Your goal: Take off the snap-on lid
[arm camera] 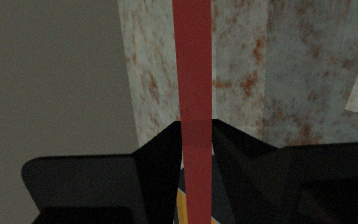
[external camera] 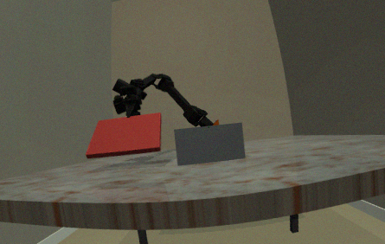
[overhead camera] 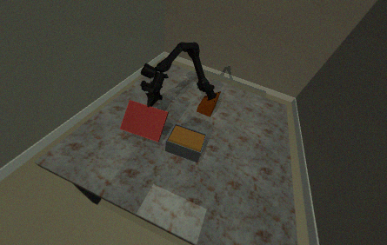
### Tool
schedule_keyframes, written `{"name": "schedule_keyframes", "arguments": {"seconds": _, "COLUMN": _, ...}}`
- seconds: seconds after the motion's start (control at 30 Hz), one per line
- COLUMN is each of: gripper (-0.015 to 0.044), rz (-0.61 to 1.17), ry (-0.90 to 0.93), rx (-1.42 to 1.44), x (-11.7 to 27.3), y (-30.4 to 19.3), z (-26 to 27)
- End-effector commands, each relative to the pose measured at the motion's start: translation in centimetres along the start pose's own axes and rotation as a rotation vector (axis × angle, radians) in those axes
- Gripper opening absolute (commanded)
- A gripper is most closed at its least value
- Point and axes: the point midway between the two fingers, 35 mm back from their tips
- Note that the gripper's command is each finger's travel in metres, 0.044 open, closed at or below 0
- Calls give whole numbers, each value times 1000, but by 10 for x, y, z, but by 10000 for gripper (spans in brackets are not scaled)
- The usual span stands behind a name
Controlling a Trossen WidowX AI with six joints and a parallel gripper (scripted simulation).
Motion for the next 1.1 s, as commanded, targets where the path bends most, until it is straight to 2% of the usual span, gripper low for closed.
{"name": "schedule_keyframes", "arguments": {"seconds": 0.0, "gripper": 0, "rz": -2, "ry": 15, "rx": 9, "x": -2, "y": 0, "z": 1}}
{"name": "schedule_keyframes", "arguments": {"seconds": 1.07, "gripper": 0, "rz": -2, "ry": 15, "rx": 10, "x": -19, "y": -4, "z": -18}}
Point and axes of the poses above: the point midway between the two fingers, 35 mm back from their tips, its own x axis back along the fingers, its own z axis across the jaws, y = z × x, and after that the axes turned 12 degrees about x, right-handed
